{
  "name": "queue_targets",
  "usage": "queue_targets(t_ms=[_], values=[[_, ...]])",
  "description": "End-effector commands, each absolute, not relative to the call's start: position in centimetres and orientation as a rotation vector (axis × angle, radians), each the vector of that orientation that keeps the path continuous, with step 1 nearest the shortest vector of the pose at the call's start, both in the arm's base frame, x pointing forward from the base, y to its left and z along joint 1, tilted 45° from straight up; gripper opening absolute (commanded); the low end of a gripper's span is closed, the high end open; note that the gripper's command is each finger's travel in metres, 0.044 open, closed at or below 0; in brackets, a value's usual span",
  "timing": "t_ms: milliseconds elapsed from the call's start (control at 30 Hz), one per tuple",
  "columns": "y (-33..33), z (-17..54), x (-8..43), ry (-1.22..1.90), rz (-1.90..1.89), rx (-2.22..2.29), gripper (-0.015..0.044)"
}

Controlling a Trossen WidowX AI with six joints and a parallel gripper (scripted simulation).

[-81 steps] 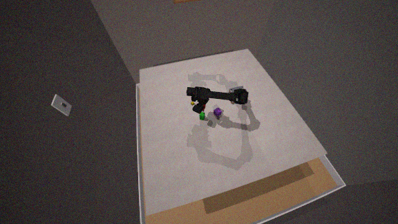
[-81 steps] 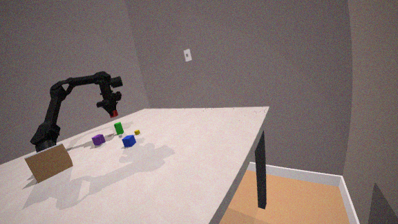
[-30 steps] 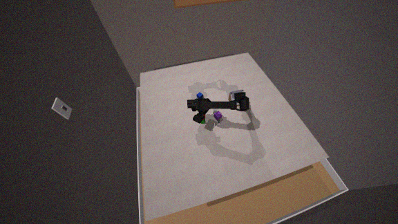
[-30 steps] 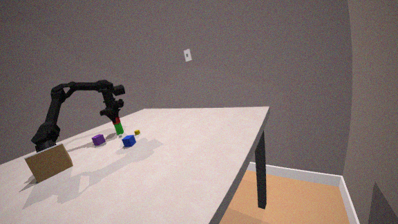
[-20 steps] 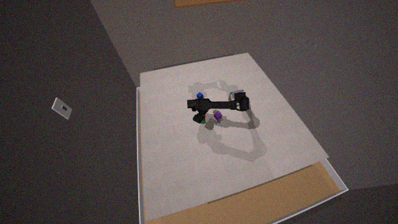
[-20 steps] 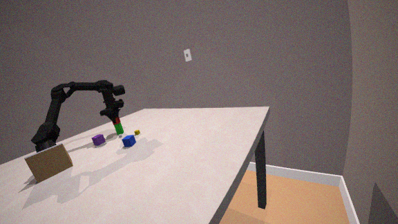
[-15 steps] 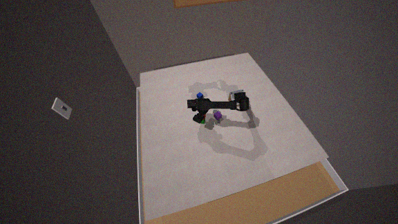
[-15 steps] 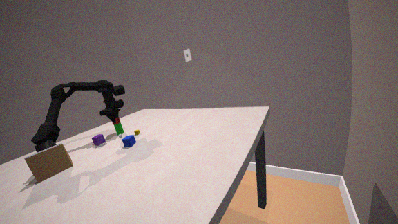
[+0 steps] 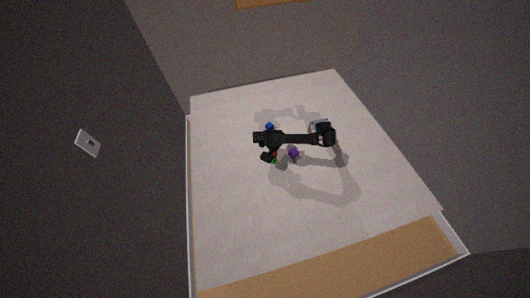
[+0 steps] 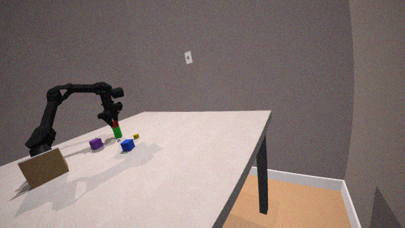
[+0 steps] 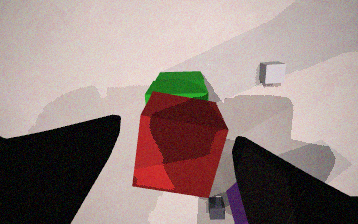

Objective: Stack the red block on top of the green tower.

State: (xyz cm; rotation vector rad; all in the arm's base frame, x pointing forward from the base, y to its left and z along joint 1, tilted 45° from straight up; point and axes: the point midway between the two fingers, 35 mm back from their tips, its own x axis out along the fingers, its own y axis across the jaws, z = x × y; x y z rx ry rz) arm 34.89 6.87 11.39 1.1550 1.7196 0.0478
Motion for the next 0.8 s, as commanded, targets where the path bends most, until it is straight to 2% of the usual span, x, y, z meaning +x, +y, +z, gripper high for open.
queue_targets(t_ms=[0,33,767], values=[[6.90,11.35,34.88,1.720,0.046,1.154,0.0420],[6.90,11.35,34.88,1.720,0.046,1.154,0.0440],[6.90,11.35,34.88,1.720,0.046,1.154,0.0440]])
